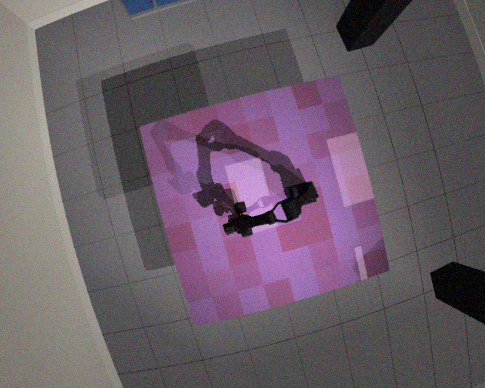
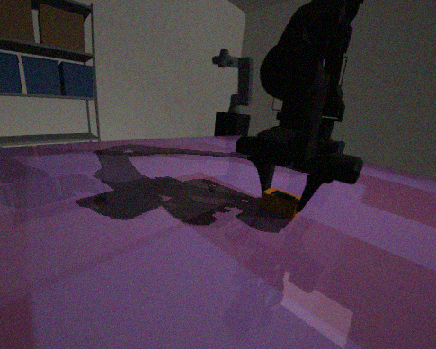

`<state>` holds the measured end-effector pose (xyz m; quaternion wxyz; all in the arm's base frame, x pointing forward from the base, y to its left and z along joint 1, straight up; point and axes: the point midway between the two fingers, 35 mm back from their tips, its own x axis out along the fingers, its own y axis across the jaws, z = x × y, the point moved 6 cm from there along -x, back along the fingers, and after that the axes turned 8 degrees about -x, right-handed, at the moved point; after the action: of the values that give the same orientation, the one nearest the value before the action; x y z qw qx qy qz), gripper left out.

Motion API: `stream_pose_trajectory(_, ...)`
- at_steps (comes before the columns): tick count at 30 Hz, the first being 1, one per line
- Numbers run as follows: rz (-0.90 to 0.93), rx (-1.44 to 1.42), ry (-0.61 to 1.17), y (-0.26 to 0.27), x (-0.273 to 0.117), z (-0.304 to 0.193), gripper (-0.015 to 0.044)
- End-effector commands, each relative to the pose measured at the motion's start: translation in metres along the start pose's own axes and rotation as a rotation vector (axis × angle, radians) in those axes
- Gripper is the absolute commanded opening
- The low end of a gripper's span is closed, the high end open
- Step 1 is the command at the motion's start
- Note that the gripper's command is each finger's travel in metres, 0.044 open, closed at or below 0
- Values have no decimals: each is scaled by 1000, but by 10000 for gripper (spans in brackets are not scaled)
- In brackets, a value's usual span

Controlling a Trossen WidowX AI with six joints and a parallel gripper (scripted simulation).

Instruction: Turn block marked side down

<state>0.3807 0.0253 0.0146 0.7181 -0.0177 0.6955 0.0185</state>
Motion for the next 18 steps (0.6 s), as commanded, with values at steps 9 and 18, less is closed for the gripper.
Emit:
stream_pose_trajectory(9, -1, -4, -2, 0, 0, 0, 163)
stream_pose_trajectory(18, -1, -4, -3, 0, -29, 0, 0)
